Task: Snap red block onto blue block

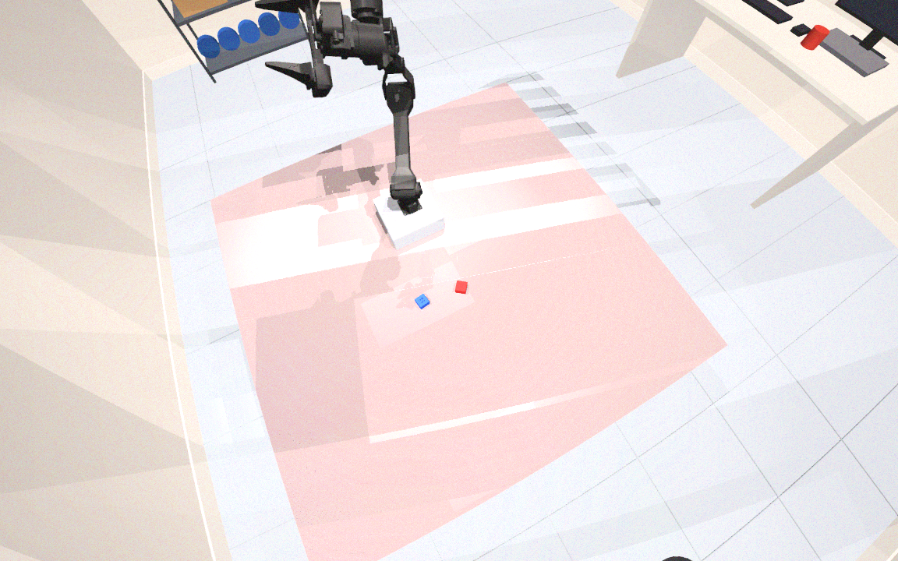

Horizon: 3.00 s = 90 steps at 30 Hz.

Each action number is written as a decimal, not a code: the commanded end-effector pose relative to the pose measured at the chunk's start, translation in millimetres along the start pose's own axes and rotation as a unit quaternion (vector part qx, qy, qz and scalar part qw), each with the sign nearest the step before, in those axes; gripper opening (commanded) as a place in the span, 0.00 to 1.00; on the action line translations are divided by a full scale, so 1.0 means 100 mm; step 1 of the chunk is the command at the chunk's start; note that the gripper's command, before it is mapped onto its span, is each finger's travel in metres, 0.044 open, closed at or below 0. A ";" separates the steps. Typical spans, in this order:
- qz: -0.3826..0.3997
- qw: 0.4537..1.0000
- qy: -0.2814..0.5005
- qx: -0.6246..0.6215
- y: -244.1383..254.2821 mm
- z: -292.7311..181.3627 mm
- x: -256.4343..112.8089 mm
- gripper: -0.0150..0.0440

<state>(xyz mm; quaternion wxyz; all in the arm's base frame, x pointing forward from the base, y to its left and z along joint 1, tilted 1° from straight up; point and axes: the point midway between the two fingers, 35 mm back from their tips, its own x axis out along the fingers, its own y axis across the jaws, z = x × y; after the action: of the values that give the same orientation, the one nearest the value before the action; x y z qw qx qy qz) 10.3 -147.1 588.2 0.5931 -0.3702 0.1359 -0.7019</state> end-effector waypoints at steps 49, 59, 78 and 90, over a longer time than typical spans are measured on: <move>0.641 0.574 0.509 -0.043 5.12 -1.03 -3.50 1.00; 0.625 0.565 0.536 -0.051 5.10 -1.12 -3.60 1.00; 0.625 0.565 0.536 -0.052 5.41 -1.45 -3.82 1.00; 0.625 0.565 0.536 -0.052 5.52 -1.57 -3.87 1.00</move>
<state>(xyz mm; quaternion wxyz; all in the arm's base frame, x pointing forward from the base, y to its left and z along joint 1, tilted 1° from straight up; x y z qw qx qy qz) 319.1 32.1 2.0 0.6858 0.2201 0.6591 -0.2162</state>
